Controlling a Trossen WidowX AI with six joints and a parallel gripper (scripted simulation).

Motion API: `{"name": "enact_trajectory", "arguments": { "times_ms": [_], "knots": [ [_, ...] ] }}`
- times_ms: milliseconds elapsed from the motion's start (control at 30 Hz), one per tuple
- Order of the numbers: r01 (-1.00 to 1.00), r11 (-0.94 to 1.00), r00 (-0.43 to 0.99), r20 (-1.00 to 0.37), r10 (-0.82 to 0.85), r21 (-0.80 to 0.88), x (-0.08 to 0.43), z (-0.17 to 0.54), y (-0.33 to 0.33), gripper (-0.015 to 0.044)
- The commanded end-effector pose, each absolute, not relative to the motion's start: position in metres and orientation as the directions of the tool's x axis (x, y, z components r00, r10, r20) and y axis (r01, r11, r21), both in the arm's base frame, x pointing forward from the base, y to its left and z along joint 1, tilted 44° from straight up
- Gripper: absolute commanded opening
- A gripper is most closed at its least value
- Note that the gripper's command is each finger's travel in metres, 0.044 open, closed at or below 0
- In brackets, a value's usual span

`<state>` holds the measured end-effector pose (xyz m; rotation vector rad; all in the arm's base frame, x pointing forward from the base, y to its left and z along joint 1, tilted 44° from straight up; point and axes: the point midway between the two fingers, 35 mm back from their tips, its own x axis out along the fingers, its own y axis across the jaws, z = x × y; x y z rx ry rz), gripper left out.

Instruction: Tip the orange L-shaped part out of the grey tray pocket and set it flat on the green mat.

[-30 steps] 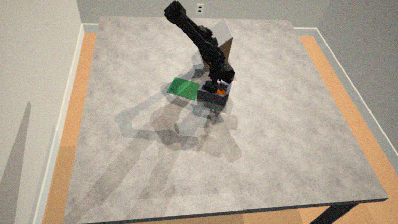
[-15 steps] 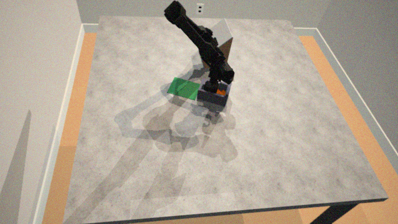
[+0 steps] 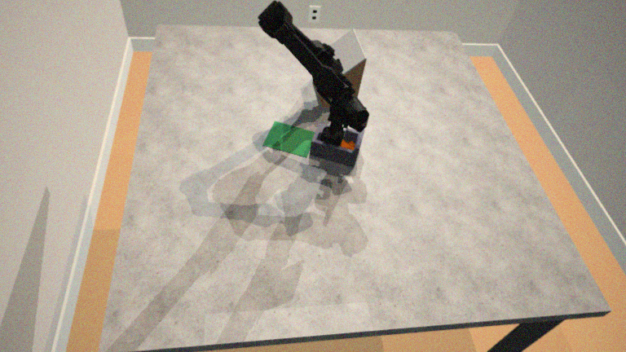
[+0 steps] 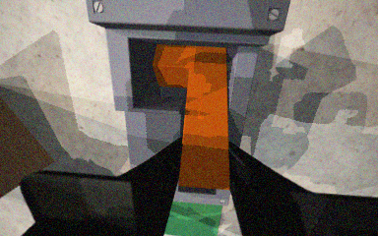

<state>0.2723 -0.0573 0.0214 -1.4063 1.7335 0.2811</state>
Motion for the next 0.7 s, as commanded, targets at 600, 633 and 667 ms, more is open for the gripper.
{"name": "enact_trajectory", "arguments": {
  "times_ms": [600, 633, 667],
  "knots": [
    [-0.882, 0.339, 0.005, -0.725, -0.689, -0.328, 0.271, 0.044, -0.036, 0.0000],
    [-0.882, 0.339, 0.004, -0.725, -0.689, -0.328, 0.271, 0.046, -0.035, 0.0000],
    [-0.882, 0.339, 0.004, -0.725, -0.689, -0.328, 0.271, 0.047, -0.033, 0.0000]
  ]
}}
